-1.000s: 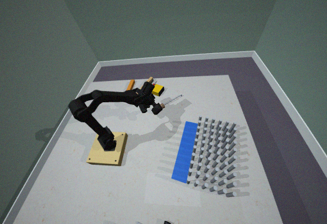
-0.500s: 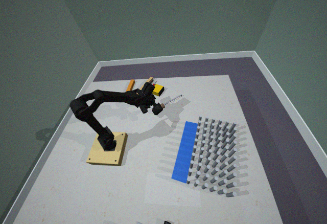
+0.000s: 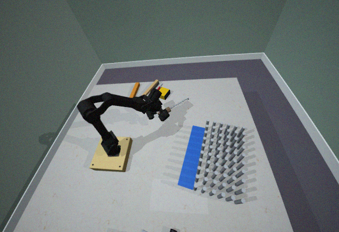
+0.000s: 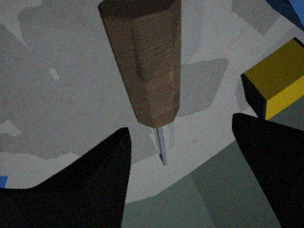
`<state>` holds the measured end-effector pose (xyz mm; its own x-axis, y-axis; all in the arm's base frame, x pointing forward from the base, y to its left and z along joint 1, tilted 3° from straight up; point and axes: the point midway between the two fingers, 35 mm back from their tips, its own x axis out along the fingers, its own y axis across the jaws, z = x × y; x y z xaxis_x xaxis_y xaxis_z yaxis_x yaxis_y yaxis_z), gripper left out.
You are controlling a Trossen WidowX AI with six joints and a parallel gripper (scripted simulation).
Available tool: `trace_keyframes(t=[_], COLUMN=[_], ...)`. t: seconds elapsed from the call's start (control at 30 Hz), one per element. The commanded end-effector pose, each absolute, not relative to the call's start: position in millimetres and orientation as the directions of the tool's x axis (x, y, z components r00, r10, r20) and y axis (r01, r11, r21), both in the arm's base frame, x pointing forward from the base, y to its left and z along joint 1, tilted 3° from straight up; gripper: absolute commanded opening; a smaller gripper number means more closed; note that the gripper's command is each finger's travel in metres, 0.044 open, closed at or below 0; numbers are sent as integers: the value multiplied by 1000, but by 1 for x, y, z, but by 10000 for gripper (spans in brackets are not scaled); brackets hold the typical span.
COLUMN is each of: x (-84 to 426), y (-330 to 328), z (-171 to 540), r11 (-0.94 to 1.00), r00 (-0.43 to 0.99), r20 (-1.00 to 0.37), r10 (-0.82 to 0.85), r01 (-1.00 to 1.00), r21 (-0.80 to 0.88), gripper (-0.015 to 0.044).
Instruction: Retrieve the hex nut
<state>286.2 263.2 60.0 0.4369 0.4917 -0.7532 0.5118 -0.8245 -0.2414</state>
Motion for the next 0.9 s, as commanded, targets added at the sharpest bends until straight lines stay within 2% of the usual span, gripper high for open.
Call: trace_keyframes(t=[0.0,0.77,0.87], x=[284,285,285], y=[261,258,258], z=[49,17,17], r11=[-826,-826,-826], r00=[427,427,427], r20=[-762,-762,-762], r10=[487,486,486], r01=[509,509,509], r21=[-242,-242,-242], gripper=[280,280,201])
